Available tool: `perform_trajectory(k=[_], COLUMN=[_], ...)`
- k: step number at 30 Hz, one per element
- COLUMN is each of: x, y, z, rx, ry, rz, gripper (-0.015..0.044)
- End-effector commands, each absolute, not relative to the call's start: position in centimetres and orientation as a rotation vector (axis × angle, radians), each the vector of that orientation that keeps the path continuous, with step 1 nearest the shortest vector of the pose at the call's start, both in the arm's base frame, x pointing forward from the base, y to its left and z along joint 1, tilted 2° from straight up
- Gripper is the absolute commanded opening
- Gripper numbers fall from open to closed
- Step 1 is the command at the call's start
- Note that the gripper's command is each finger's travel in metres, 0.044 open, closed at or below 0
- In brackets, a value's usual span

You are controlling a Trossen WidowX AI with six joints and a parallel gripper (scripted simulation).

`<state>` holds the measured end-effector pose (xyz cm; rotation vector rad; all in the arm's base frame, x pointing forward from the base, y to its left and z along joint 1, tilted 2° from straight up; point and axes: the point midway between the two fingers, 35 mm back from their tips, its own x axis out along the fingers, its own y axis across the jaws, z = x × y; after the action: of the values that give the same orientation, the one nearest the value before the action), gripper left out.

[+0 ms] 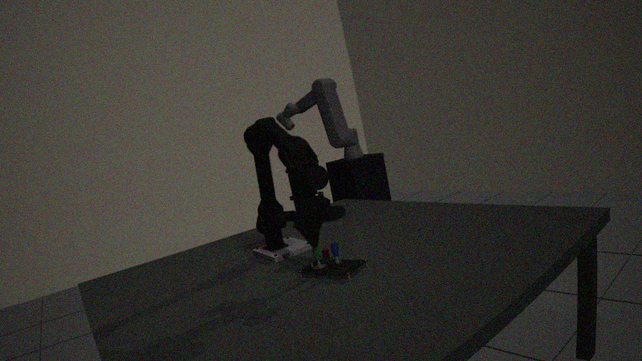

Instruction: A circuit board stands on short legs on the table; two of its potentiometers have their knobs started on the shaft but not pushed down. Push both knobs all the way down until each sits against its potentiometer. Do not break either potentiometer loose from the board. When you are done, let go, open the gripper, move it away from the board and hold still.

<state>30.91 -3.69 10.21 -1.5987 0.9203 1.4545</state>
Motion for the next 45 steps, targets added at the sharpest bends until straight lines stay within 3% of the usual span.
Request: perform_trajectory(k=[1,45], x=[31.21,31.24], y=[-3.66,-3.67], z=[8.58,8.16], rx=[-1.583,-1.583], ry=[0.924,0.924], rz=[1.477,1.477], gripper=[0.0000,0.0000])
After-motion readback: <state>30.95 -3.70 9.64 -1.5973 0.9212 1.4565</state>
